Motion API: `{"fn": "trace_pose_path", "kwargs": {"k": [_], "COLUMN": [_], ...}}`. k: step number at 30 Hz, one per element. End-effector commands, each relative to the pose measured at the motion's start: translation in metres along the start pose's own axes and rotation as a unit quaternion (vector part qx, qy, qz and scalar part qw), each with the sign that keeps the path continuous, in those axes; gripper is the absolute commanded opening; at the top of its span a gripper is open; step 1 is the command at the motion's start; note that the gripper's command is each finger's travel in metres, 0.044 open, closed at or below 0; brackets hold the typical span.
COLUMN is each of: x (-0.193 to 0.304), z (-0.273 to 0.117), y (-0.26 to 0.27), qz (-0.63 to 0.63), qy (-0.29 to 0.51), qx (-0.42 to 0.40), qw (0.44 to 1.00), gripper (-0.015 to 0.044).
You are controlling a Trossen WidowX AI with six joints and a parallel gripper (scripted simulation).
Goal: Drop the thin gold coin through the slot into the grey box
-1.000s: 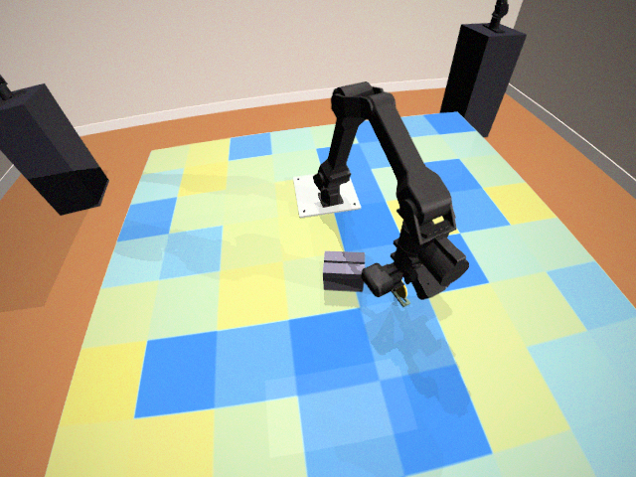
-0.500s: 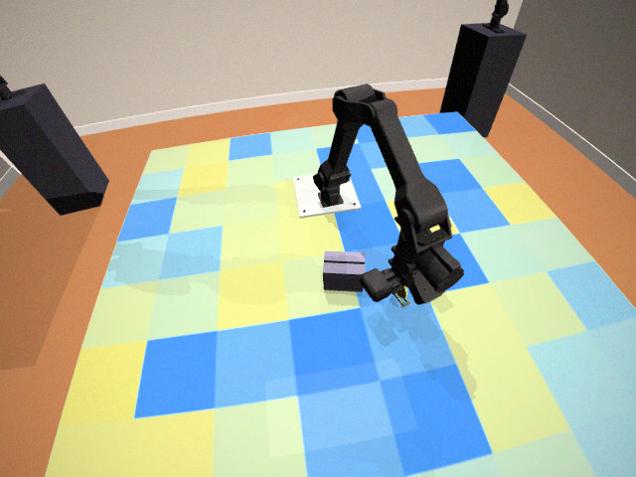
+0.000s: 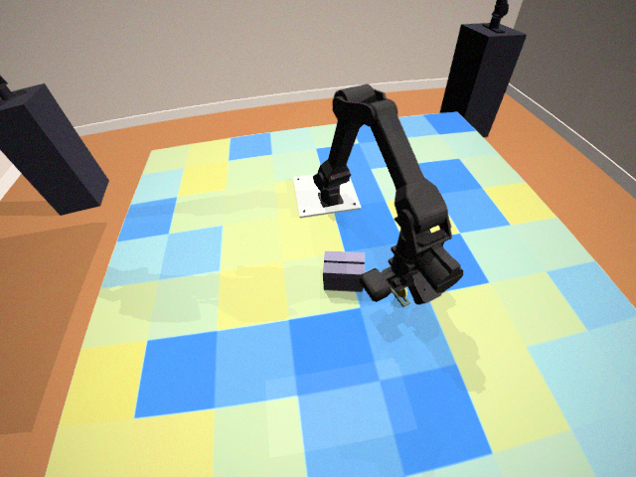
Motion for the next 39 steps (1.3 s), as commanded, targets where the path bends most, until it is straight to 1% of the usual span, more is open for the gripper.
{"fn": "trace_pose_path", "kwargs": {"k": [1, 33, 37, 39], "x": [-0.002, -0.001, 0.000, 0.000], "z": [-0.007, -0.090, -0.094, -0.094], "y": [0.000, 0.000, 0.000, 0.000], "qz": [-0.002, -0.002, -0.005, -0.026], "qy": [-0.002, -0.002, -0.002, -0.002], "qx": [-0.001, -0.001, -0.001, -0.001], "qw": [1.000, 1.000, 1.000, 1.000], "gripper": [0.0000, 0.0000, 0.0000, 0.0000]}}
Point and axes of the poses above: the point midway between the two fingers, 35 mm back from their tips, its own z axis out along the fingers, its own y axis across the jaws, x = y × z, the point moved 5 cm from there along -z, back along the fingers, and after that the axes turned 1 degree about z, right-handed, at the moved point
